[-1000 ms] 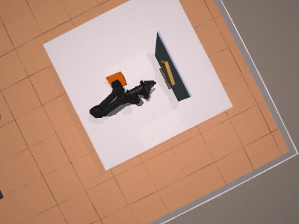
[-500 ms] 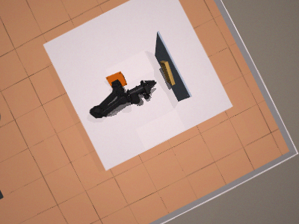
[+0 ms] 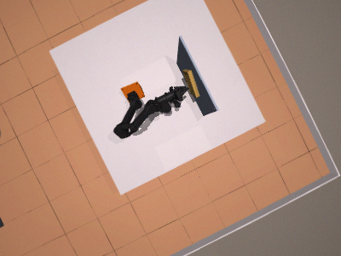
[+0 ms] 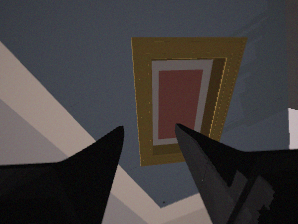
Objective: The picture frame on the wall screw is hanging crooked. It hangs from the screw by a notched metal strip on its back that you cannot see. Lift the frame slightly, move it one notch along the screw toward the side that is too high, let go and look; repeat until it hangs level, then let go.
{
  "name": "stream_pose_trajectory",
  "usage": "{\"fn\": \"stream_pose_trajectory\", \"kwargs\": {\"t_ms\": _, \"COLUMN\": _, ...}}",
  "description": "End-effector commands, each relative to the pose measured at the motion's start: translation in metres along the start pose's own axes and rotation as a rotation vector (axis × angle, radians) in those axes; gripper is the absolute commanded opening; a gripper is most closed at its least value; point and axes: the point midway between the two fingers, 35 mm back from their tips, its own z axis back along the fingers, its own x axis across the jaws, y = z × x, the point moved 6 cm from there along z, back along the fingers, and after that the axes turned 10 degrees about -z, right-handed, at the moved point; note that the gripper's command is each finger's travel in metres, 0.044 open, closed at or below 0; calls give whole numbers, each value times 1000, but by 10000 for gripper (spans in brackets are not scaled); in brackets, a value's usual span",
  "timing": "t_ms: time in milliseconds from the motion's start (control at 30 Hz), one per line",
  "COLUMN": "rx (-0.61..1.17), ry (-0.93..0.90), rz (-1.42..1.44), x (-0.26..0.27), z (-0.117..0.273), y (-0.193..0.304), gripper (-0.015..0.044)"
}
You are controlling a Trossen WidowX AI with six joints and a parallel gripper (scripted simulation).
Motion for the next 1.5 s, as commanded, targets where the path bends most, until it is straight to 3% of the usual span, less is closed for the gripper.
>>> {"fn": "stream_pose_trajectory", "kwargs": {"t_ms": 0, "rx": 2, "ry": -15, "rz": 4, "x": 3, "z": -3, "y": 0, "gripper": 260}}
{"fn": "stream_pose_trajectory", "kwargs": {"t_ms": 1467, "rx": 1, "ry": -17, "rz": 4, "x": 4, "z": -43, "y": 0, "gripper": 260}}
